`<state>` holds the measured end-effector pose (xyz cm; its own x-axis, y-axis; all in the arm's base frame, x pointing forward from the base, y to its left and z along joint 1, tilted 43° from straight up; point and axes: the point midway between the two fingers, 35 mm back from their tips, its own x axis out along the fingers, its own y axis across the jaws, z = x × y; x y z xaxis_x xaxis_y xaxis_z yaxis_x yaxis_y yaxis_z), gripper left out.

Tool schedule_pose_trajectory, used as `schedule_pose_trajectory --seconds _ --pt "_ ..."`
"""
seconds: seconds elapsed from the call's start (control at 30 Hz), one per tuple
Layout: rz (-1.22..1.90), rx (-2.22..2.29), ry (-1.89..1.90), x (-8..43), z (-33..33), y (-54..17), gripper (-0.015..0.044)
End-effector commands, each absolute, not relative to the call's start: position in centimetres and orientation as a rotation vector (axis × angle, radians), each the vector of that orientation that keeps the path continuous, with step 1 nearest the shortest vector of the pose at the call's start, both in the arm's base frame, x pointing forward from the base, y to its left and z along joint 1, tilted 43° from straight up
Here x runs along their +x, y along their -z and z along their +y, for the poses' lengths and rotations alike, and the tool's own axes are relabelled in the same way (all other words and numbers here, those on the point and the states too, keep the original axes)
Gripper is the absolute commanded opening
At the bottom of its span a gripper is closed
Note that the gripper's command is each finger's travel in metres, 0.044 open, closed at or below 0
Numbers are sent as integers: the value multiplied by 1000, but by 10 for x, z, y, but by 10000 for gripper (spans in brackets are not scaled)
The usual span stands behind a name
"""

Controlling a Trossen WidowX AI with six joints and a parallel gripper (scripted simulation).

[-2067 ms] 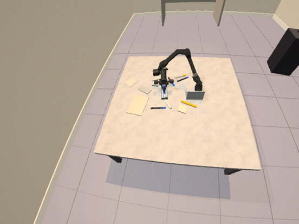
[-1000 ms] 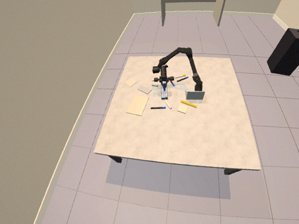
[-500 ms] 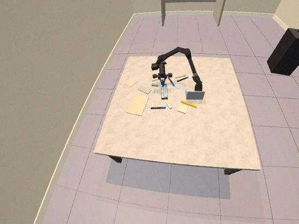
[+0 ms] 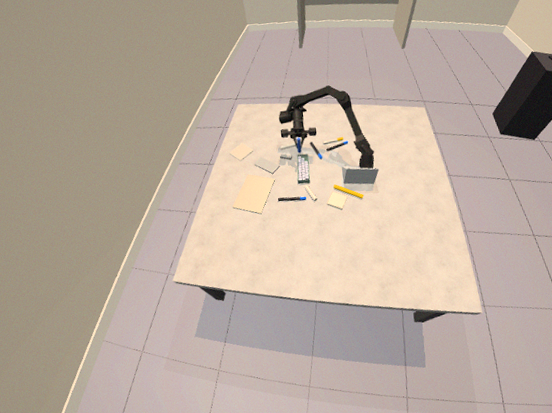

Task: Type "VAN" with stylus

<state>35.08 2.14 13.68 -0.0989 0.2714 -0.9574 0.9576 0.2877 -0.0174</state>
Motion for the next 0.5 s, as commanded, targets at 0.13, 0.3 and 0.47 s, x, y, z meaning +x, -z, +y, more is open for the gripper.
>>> schedule_pose_trajectory --seconds 0.13,0.3,0.47 --pt "1585 1153 880 356 8 -125 0" --pt "1585 1153 880 356 7 -125 0" --pt "1585 1153 880 356 7 -125 0"
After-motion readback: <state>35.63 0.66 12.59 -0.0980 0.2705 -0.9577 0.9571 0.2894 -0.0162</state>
